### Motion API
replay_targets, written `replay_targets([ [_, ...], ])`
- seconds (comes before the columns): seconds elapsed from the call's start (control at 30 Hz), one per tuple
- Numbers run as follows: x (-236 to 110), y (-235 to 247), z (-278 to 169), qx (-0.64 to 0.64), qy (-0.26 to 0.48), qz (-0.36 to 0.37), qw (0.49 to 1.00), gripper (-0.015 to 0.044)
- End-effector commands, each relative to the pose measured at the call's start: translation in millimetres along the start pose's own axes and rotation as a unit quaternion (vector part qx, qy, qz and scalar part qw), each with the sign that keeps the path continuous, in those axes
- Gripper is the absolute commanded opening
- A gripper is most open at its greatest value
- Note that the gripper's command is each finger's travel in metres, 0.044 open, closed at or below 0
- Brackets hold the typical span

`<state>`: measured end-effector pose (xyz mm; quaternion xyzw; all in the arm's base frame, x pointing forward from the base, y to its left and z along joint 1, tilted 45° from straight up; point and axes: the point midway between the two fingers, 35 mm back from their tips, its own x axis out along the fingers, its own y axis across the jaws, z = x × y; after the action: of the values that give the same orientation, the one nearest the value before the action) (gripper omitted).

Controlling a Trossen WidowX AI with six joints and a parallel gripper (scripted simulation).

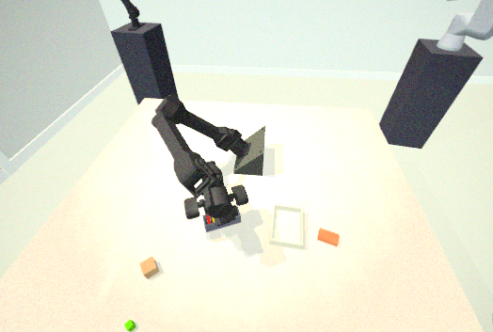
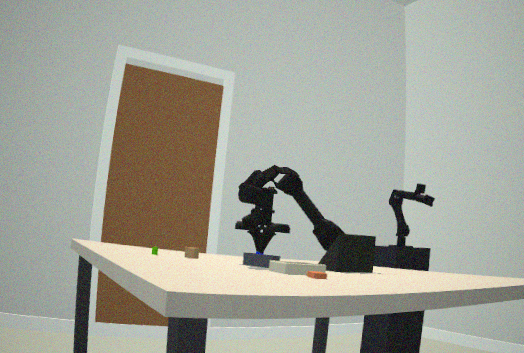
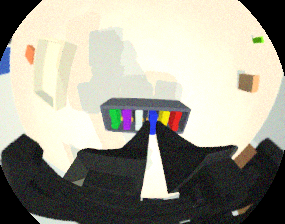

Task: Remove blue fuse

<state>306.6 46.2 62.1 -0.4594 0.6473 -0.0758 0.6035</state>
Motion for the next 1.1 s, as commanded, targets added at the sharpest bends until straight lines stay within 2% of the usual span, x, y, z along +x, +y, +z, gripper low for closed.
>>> replay_targets([
  [0.0, -3.0, 0.6, 0.9, 0.001, -0.002, 0.001, 1.0, 0.0],
  [1.07, -18.7, 0.7, 0.9, 0.0, -0.002, 0.001, 1.0, 0.0],
])
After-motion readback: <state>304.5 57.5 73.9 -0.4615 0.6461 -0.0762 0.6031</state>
